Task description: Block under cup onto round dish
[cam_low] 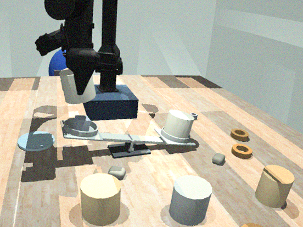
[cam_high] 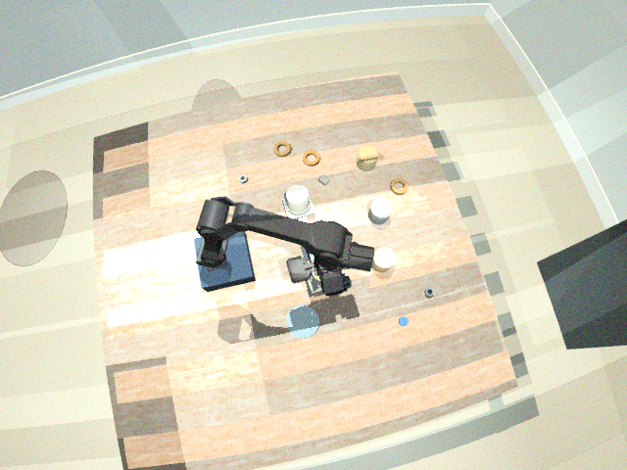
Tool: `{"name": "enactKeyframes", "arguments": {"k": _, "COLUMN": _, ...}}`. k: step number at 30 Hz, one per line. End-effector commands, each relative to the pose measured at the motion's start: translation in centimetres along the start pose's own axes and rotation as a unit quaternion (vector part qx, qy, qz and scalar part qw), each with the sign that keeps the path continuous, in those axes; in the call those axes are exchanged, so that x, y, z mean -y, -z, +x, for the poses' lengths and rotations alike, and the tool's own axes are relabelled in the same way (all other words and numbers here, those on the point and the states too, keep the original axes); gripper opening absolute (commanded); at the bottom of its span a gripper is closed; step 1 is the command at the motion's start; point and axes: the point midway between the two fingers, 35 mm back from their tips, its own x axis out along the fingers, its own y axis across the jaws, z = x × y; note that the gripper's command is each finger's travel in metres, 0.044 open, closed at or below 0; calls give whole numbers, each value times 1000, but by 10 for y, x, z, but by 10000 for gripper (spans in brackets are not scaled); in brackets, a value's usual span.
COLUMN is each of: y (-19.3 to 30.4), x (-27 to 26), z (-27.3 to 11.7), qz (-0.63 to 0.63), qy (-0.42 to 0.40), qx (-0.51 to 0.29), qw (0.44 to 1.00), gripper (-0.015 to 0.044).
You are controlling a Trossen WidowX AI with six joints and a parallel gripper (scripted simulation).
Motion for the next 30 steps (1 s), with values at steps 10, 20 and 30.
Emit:
{"name": "enactKeyframes", "arguments": {"k": 10, "y": 0, "x": 0, "z": 0, "qz": 0, "qy": 0, "qx": 0, "qw": 1000, "gripper": 0}}
{"name": "enactKeyframes", "arguments": {"k": 20, "y": -1, "x": 1, "z": 1, "qz": 0, "qy": 0, "qx": 0, "qw": 1000, "gripper": 0}}
{"name": "enactKeyframes", "arguments": {"k": 30, "y": -65, "x": 46, "z": 29, "qz": -1, "qy": 0, "qx": 4, "qw": 1000, "gripper": 0}}
